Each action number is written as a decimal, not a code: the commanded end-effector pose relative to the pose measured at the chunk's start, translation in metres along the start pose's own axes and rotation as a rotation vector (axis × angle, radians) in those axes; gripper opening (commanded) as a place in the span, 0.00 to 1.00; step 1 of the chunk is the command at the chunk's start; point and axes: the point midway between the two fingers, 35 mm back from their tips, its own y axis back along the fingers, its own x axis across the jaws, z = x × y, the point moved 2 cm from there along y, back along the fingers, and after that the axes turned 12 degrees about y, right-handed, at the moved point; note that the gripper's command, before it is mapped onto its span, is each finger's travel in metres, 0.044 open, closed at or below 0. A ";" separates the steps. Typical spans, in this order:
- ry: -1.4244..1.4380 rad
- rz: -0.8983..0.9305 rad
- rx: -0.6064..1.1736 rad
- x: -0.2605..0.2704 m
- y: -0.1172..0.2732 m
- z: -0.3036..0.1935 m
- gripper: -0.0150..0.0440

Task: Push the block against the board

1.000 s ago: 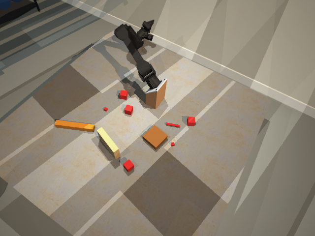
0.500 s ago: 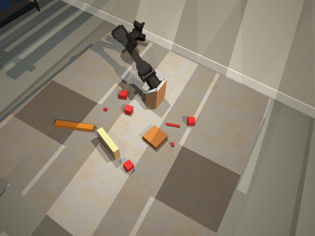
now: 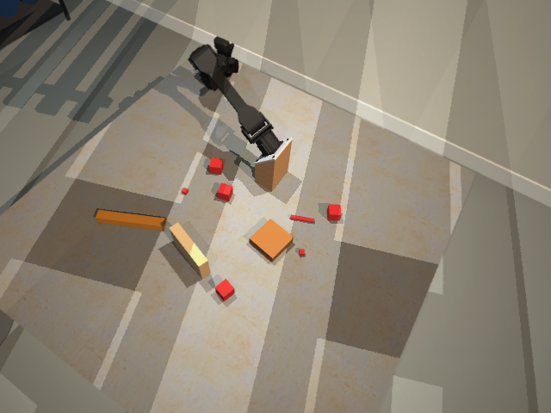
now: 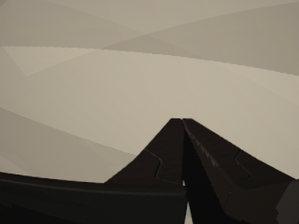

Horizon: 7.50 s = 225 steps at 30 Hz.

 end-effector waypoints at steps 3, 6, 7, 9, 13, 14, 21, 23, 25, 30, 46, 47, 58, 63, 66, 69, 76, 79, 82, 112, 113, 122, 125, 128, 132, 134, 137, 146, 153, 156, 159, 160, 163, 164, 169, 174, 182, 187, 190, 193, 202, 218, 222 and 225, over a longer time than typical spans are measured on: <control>0.081 -0.049 0.083 0.001 0.021 -0.026 0.25; 0.119 -0.069 0.123 0.002 0.032 -0.037 0.25; 0.132 -0.075 0.136 0.002 0.035 -0.041 0.25; 0.157 -0.086 0.163 0.004 0.043 -0.049 0.25; 0.208 -0.107 0.219 0.006 0.058 -0.063 0.25; 0.220 -0.112 0.233 0.007 0.062 -0.067 0.25; 0.307 -0.139 0.336 0.014 0.090 -0.090 0.25; 0.332 -0.145 0.367 0.016 0.098 -0.096 0.25; 0.357 -0.150 0.398 0.018 0.106 -0.102 0.25; 0.409 -0.167 0.480 0.023 0.133 -0.119 0.25; 0.538 -0.228 0.774 0.039 0.239 -0.162 0.25; 0.545 -0.231 0.793 0.040 0.246 -0.164 0.25; 0.640 -0.260 0.998 0.047 0.323 -0.179 0.25; 0.686 -0.264 1.082 0.049 0.354 -0.181 0.25; 0.711 -0.265 1.125 0.049 0.369 -0.182 0.25; 0.737 -0.264 1.168 0.050 0.385 -0.182 0.25; 0.799 -0.255 1.274 0.053 0.423 -0.180 0.25; 0.824 -0.249 1.320 0.055 0.439 -0.179 0.25; 0.856 -0.239 1.373 0.057 0.457 -0.176 0.25; 1.221 -0.050 1.939 0.081 0.650 -0.102 0.25; 1.207 -0.052 1.950 0.086 0.654 -0.099 0.25; 1.224 -0.012 2.069 0.104 0.693 -0.067 0.25; 1.269 0.031 2.130 0.106 0.710 -0.051 0.25; 1.313 0.078 2.188 0.110 0.725 -0.034 0.25; 1.375 0.149 2.263 0.114 0.745 -0.011 0.25; 1.406 0.189 2.300 0.116 0.754 0.002 0.25; 1.453 0.253 2.355 0.120 0.767 0.021 0.25; 1.559 0.443 2.494 0.131 0.799 0.078 0.25; 1.651 0.613 2.573 0.137 0.816 0.120 0.25; 1.706 0.710 2.601 0.140 0.822 0.141 0.25; 1.760 0.813 2.623 0.142 0.827 0.160 0.25; 1.777 0.849 2.629 0.143 0.828 0.166 0.25; 1.833 0.971 2.644 0.146 0.831 0.187 0.25; 1.852 1.014 2.647 0.148 0.832 0.194 0.25; 1.939 1.237 2.649 0.153 0.834 0.228 0.25; 2.017 1.479 2.623 0.159 0.833 0.260 0.25; 2.122 1.897 2.513 0.170 0.825 0.309 0.25; 2.165 2.134 2.414 0.176 0.819 0.334 0.25; 2.167 2.143 2.409 0.176 0.818 0.334 0.25; 2.167 2.143 2.409 0.168 0.821 0.334 0.25; 2.167 2.144 2.406 0.127 0.828 0.328 0.25; 2.168 2.144 2.407 0.124 0.811 0.338 0.25; 2.168 2.145 2.407 0.122 0.806 0.341 0.25; 2.169 2.145 2.407 0.121 0.802 0.343 0.25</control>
